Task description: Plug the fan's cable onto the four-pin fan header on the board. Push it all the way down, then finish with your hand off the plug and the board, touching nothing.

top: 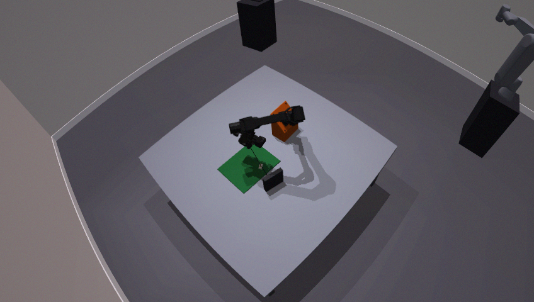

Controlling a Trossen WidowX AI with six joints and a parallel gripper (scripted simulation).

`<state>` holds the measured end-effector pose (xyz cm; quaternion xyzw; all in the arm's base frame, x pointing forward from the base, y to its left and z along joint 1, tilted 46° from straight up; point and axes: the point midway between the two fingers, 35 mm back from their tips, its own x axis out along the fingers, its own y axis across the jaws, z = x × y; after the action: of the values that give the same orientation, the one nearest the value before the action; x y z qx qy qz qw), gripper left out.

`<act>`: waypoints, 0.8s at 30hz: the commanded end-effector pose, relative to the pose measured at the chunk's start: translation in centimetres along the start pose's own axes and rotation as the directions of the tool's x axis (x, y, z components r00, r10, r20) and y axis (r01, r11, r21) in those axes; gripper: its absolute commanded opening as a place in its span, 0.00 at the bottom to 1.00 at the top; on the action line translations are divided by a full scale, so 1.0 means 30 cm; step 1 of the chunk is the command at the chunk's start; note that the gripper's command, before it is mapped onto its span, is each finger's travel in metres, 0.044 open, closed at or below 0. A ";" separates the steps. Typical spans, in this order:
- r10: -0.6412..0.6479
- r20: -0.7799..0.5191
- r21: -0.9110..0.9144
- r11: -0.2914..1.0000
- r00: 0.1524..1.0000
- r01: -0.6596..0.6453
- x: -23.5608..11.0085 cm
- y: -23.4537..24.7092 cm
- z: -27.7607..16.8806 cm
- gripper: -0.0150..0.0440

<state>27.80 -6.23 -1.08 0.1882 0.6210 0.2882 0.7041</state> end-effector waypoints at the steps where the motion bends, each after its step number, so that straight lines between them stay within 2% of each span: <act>1: 0.019 -0.004 0.167 0.986 1.000 -0.018 0.006 -0.009 0.001 0.25; 12: 0.052 -0.005 0.520 0.853 0.999 -0.042 0.005 -0.017 0.002 0.25; 24: 0.088 -0.005 0.819 0.572 0.996 -0.047 0.005 -0.027 0.003 0.25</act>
<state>28.00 -6.60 -1.38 0.4708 0.6888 0.0416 0.5497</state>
